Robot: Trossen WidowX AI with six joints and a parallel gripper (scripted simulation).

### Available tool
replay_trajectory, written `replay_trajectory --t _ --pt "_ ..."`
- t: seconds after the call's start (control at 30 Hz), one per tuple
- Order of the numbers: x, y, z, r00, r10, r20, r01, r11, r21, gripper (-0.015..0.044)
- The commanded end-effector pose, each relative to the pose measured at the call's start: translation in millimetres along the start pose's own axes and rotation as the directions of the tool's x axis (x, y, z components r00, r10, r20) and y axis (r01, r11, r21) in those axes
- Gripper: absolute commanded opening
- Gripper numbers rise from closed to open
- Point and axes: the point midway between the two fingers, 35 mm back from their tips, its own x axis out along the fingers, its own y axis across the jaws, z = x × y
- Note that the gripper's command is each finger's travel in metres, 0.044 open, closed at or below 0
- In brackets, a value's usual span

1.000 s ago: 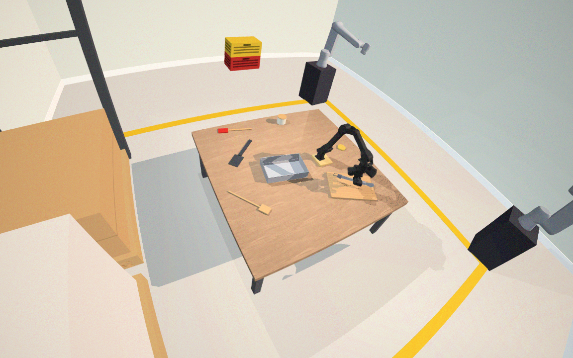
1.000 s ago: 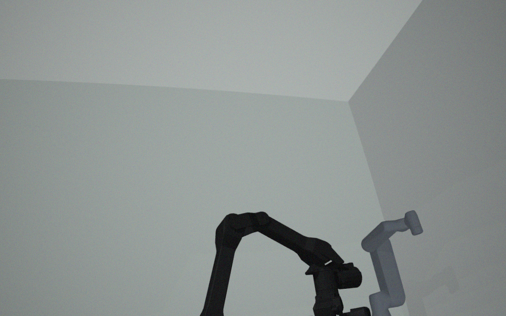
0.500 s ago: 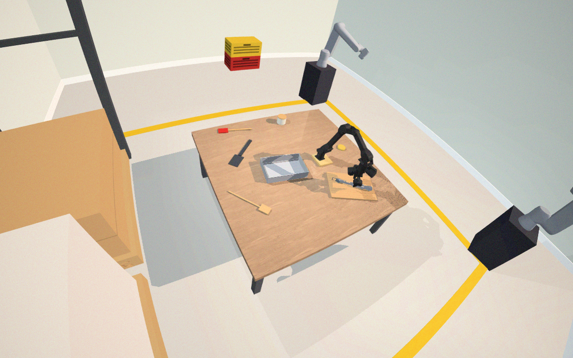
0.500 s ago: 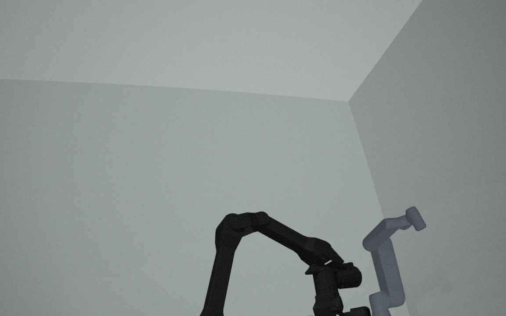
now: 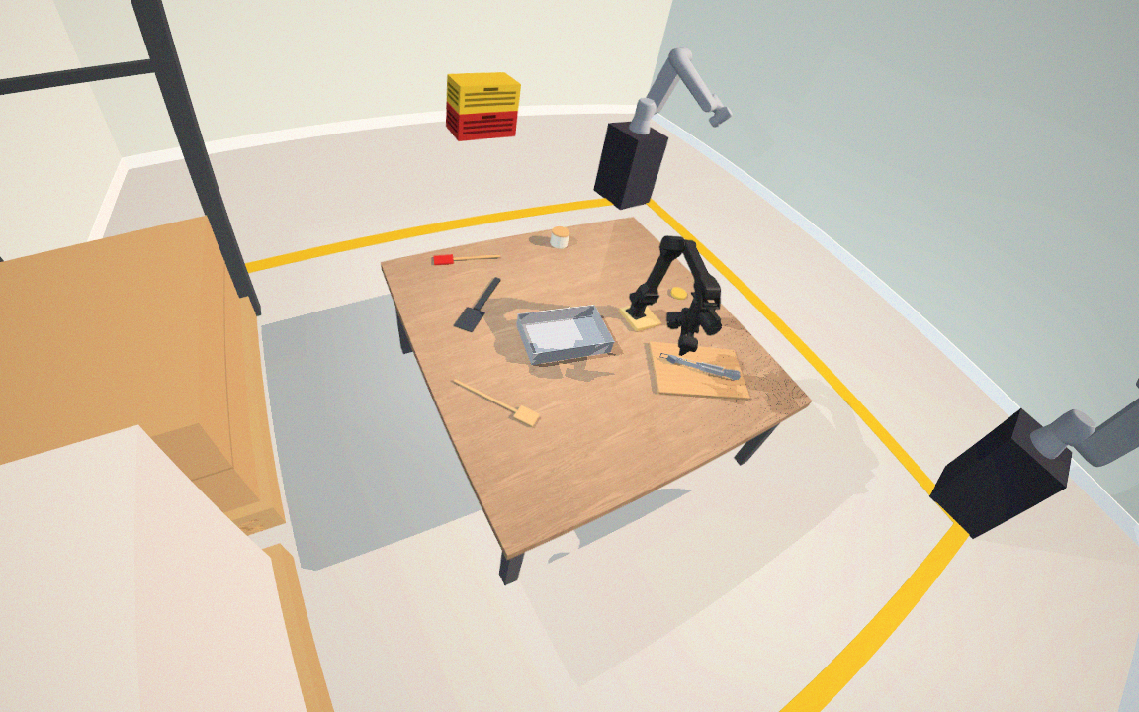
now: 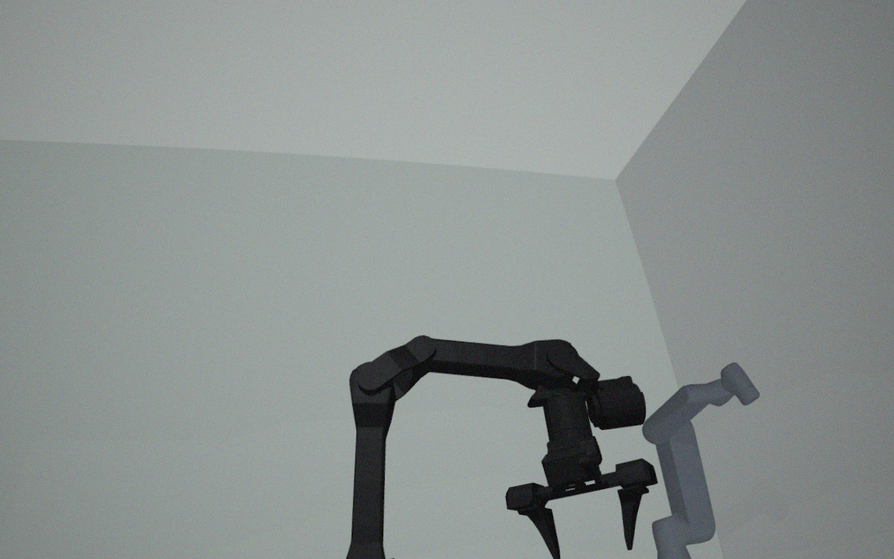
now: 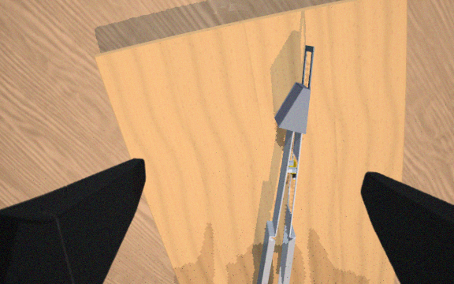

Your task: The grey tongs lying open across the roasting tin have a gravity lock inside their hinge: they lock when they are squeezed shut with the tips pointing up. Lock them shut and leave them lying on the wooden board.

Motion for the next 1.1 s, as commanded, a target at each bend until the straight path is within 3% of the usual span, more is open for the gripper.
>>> replay_trajectory --t 0.0,0.17,0.4,1.07 --pt "-23.0 -2.7 30.1 1.000 0.003 0.004 -0.003 1.000 -0.011 0.0440" --pt "-24.5 -2.6 29.9 1.000 0.004 0.004 -0.004 1.000 -0.011 0.0440" --pt "-58.3 -2.2 26.0 1.000 0.022 -0.006 -0.022 1.000 -0.003 0.0440" --pt "-59.5 -2.3 25.9 1.000 0.023 -0.006 -0.023 1.000 -0.002 0.0440"
